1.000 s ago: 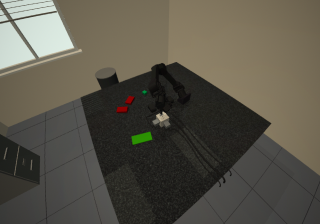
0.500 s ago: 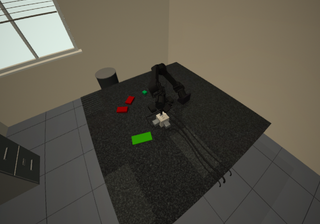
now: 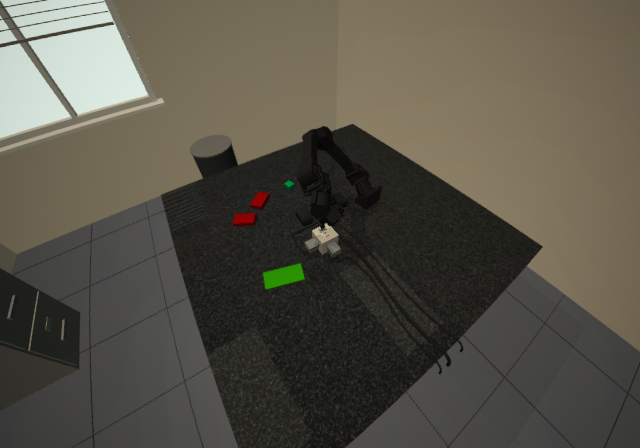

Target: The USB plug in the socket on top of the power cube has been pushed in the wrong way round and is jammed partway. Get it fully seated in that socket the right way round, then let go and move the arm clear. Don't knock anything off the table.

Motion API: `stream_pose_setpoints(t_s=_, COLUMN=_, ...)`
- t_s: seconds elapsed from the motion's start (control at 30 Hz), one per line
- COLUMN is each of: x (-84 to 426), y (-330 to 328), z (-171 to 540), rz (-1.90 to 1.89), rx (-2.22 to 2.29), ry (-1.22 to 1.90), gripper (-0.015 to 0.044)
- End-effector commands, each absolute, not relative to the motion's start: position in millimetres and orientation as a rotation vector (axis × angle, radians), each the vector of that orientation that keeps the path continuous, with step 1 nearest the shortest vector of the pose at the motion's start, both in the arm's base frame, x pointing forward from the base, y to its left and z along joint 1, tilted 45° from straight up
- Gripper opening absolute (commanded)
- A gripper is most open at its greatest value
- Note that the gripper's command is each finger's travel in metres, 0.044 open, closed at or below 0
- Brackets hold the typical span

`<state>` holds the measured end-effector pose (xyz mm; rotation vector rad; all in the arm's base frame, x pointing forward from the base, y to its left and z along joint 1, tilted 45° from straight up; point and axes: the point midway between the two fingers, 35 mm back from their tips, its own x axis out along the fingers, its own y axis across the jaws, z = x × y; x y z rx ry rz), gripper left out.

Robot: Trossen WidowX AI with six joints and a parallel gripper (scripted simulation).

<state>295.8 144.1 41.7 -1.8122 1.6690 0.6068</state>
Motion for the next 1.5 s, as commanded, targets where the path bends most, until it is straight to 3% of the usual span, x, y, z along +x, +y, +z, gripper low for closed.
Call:
stream_pose_setpoints(t_s=0.0, x=296.4, y=143.8, z=41.7, rz=0.606, rx=-1.816, ry=1.665, gripper=0.0000)
stream_pose_setpoints(t_s=1.47, x=297.1, y=140.1, z=38.0, rz=0.606, rx=-1.816, ry=1.665, gripper=0.0000)
